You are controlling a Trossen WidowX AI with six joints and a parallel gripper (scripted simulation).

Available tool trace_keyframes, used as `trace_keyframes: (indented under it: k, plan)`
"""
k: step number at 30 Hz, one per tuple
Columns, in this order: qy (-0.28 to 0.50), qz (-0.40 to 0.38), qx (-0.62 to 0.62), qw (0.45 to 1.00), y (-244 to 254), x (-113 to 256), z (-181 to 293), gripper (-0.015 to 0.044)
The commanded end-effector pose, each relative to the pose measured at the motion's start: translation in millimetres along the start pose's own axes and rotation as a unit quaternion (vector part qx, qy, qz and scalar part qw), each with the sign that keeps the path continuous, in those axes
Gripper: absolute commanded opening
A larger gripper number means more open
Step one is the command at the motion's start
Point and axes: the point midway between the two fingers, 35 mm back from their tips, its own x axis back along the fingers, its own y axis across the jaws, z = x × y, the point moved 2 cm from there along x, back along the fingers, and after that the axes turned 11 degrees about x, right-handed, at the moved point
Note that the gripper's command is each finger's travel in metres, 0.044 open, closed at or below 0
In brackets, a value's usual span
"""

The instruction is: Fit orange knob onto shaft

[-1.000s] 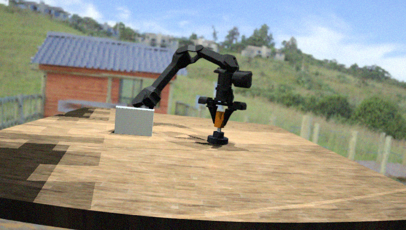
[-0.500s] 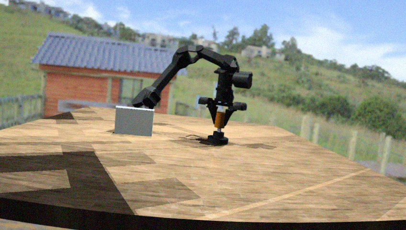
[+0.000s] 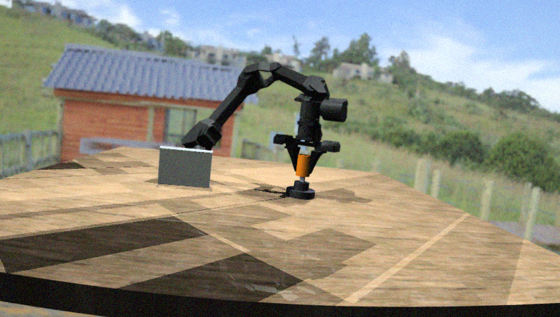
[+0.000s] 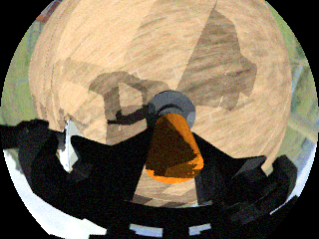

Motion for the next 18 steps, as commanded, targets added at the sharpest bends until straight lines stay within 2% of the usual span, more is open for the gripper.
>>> trace_keyframes:
  k: [1,9,15,18]
  plan:
    - [-0.001,-0.001,-0.001,1.000,1.8,-0.5,0.9,0.0000]
    - [-0.001,-0.001,0.004,1.000,1.5,4.6,1.3,0.0000]
    - [-0.001,-0.001,0.099,0.995,0.4,5.5,1.4,0.0000]
    - [-0.001,-0.001,0.104,0.995,-1.2,4.8,1.6,0.0000]
